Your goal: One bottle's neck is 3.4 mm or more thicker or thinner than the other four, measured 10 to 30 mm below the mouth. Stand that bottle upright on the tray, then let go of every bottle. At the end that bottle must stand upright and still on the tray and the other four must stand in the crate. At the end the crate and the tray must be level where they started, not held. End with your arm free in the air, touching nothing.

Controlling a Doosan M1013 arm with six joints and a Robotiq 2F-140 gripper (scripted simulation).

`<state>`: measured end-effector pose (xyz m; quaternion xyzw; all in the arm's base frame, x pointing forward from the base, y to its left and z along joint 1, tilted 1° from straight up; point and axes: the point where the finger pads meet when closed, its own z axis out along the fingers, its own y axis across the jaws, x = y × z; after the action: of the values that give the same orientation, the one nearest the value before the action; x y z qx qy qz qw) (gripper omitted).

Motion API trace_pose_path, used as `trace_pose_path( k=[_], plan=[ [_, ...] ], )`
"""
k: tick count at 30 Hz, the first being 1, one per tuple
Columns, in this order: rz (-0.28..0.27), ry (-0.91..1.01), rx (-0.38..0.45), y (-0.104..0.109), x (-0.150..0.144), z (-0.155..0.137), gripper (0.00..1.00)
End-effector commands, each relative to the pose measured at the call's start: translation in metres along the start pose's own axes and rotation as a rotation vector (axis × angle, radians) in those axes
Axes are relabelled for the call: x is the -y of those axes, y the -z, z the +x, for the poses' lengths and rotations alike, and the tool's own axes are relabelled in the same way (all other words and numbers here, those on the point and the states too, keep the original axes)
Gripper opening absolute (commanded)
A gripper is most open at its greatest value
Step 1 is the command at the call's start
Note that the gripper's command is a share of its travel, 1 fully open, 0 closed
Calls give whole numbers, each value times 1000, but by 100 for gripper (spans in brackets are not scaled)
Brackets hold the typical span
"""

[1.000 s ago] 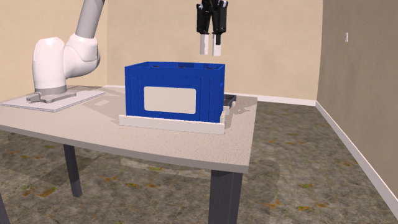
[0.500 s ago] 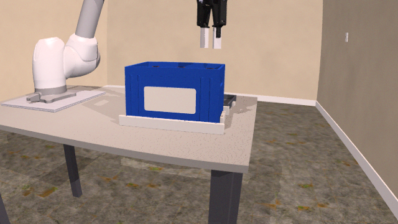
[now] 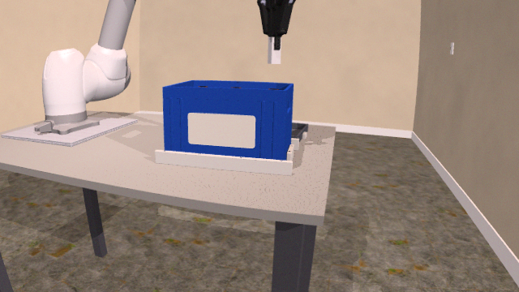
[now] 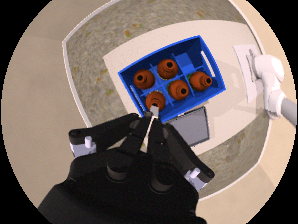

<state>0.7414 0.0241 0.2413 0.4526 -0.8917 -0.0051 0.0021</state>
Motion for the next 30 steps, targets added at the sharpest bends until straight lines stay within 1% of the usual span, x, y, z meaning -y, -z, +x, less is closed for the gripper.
trace_pose_path(
  k=[1, 22, 23, 24, 25, 30],
  plan=[
    [0, 0, 0, 0, 0, 0, 0],
    [0, 0, 0, 0, 0, 2, 0],
    [0, 0, 0, 1, -3, 15, 0],
    [0, 0, 0, 3, -9, 42, 0],
    [0, 0, 0, 3, -10, 49, 0],
    [0, 0, 0, 4, -29, 107, 0]
  ],
)
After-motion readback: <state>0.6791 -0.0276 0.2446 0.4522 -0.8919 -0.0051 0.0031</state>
